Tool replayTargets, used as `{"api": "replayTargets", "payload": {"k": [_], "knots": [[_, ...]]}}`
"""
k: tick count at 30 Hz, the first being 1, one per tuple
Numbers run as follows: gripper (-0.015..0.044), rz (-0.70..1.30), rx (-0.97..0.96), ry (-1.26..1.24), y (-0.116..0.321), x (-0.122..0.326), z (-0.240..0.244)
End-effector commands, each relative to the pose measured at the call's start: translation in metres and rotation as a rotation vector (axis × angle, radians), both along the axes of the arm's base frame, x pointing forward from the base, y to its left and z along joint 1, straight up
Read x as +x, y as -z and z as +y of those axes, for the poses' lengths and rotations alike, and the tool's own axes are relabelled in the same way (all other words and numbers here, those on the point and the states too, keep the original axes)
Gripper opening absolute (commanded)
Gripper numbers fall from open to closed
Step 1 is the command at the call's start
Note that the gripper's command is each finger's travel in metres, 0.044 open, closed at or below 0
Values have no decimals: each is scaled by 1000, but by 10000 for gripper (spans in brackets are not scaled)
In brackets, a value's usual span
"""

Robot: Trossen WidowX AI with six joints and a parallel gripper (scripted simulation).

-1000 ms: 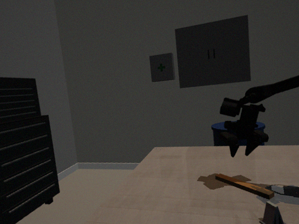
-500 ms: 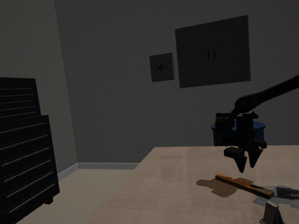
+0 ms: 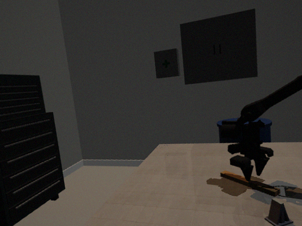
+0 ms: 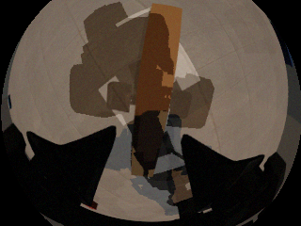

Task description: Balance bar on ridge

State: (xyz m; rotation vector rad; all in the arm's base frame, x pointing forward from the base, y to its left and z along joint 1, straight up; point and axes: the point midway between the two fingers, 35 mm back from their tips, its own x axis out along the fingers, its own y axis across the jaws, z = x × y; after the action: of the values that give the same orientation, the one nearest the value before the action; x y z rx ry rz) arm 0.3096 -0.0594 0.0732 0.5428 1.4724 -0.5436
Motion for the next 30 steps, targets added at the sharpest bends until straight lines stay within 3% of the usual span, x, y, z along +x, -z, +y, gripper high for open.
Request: {"api": "replayTargets", "payload": {"k": [1,27,30], "knots": [[315,3,6,-5,6,-1,1],[315,3,6,-5,26,0,1],[236,4,1,0,26,0,0]]}}
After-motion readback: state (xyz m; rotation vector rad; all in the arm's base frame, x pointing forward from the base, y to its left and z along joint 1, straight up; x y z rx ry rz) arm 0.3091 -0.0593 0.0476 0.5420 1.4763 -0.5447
